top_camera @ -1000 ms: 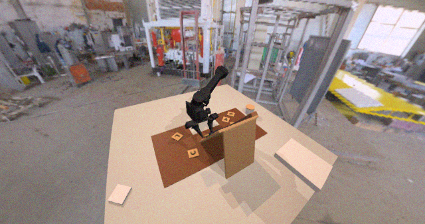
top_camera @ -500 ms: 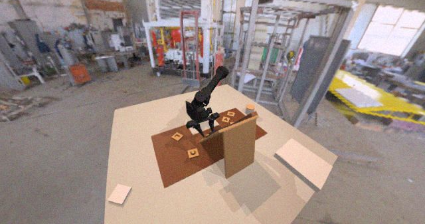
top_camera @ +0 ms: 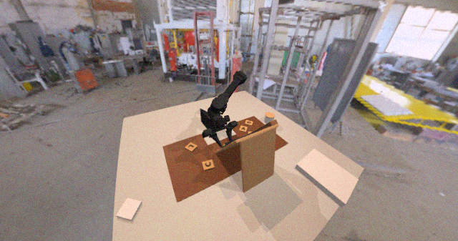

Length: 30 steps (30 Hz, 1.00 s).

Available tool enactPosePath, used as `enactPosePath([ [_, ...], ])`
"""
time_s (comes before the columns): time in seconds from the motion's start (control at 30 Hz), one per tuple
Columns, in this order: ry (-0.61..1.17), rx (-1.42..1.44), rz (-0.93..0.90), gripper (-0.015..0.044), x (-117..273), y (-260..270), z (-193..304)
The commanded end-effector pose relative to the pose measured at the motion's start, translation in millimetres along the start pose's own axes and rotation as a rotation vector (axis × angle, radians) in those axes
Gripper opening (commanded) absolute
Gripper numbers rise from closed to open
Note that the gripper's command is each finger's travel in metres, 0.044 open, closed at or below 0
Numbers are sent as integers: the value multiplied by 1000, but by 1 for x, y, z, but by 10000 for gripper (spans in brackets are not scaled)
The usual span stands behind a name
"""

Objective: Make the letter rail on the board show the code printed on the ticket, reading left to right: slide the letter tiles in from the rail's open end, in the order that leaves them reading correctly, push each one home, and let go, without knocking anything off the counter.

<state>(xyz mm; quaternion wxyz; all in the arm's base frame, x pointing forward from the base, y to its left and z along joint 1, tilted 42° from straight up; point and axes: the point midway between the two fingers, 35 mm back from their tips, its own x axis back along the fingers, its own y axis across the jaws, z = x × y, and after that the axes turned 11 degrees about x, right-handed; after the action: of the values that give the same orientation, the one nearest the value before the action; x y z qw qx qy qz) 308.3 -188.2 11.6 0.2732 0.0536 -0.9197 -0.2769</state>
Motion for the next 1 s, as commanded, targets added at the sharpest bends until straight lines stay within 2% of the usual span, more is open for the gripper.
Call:
enactPosePath([
  [0.0, 0, -2, 4, 0, 0, 1, -1],
  [0.97, 0, -3, 3, 0, 0, 16, -3],
])
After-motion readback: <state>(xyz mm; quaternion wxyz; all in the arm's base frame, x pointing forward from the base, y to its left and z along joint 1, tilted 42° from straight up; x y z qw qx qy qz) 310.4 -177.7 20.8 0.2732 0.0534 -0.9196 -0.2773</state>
